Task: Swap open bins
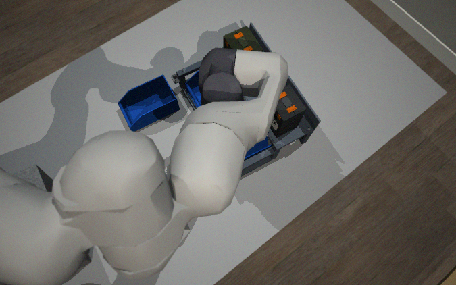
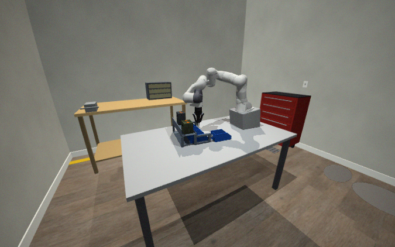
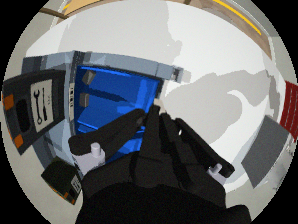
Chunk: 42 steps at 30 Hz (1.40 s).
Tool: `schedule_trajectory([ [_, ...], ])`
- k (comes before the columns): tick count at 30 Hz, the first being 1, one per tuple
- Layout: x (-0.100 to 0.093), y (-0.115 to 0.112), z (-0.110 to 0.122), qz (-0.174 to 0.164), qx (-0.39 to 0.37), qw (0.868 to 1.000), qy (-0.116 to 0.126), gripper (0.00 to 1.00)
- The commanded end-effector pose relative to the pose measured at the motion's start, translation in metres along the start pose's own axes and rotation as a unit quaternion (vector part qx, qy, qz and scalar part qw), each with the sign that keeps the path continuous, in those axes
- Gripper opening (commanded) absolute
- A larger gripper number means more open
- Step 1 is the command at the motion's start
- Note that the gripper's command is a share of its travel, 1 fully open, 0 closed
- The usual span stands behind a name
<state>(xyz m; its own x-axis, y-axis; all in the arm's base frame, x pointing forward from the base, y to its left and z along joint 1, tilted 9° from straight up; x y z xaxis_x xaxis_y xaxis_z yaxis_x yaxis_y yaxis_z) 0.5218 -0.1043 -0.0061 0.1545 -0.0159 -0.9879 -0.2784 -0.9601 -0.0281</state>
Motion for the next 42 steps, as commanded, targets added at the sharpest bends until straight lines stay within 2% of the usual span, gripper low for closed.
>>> schedule_trajectory([
  [1,0.0,-0.002,0.001,-0.001,-0.004,1.0,-0.002,0.0],
  [21,-0.018,0.001,0.019,-0.001,-0.004,1.0,-0.002,0.0],
  [32,-0.021,0.002,0.021,-0.001,-0.004,1.0,-0.002,0.0],
  [35,-0.033,0.002,0.021,-0.001,-0.004,1.0,-0.002,0.0],
  [38,-0.055,0.002,0.02,-0.001,-0.004,1.0,-0.002,0.0],
  [40,-0.055,0.002,0.02,-0.001,-0.004,1.0,-0.002,0.0],
  [42,-0.068,0.002,0.02,-0.001,-0.004,1.0,-0.002,0.0],
])
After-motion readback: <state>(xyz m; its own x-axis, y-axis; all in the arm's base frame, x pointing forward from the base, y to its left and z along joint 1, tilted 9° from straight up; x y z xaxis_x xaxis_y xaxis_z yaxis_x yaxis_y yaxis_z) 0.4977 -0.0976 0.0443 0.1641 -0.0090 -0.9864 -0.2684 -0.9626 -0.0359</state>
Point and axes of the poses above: the point where the finger pads meet when closed, its own x axis out along the fingers, its own z axis across the jaws, y = z × x, the point moved 5 cm from there along -x, back along the fingers, and after that the axes turned 9 degrees about x, right-handed, at the moved point
